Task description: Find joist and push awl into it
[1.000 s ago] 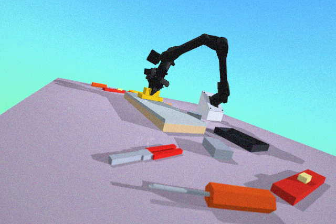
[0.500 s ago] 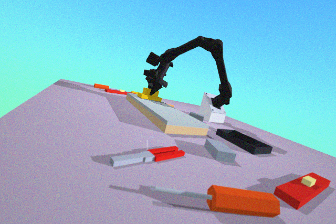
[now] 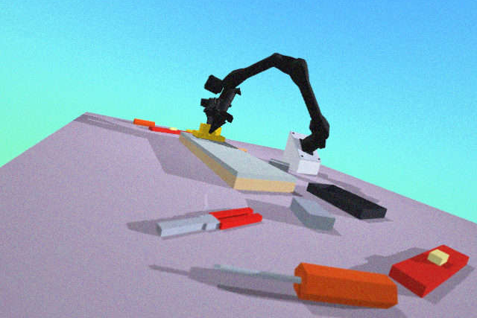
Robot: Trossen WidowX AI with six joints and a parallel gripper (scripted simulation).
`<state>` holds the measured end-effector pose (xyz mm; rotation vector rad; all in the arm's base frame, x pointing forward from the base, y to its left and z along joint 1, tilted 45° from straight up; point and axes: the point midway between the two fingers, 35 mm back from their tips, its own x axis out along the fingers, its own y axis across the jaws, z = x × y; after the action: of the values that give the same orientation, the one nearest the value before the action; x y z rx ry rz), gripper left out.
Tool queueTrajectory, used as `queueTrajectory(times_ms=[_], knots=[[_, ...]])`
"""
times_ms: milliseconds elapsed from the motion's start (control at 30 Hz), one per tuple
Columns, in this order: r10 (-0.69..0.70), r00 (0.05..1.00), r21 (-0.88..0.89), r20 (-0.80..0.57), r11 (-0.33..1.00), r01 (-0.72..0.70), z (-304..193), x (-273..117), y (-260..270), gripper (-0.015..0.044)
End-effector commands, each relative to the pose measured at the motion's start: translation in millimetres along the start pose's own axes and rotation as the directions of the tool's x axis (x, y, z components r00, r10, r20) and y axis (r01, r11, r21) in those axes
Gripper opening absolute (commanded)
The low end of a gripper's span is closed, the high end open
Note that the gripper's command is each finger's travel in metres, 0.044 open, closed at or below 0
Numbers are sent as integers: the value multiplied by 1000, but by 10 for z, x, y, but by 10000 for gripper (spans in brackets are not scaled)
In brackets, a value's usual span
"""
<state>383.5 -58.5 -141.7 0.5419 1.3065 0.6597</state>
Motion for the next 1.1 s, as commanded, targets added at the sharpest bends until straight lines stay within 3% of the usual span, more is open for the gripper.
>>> queueTrajectory(times_ms=[0,500,1067], knots=[[-7,1000,1,0,1000,7,-15,-11,-148,0],[-3,1000,2,1,1000,3,15,-51,-112,0],[-11,1000,1,-1,1000,11,238,-857,-165,0]])
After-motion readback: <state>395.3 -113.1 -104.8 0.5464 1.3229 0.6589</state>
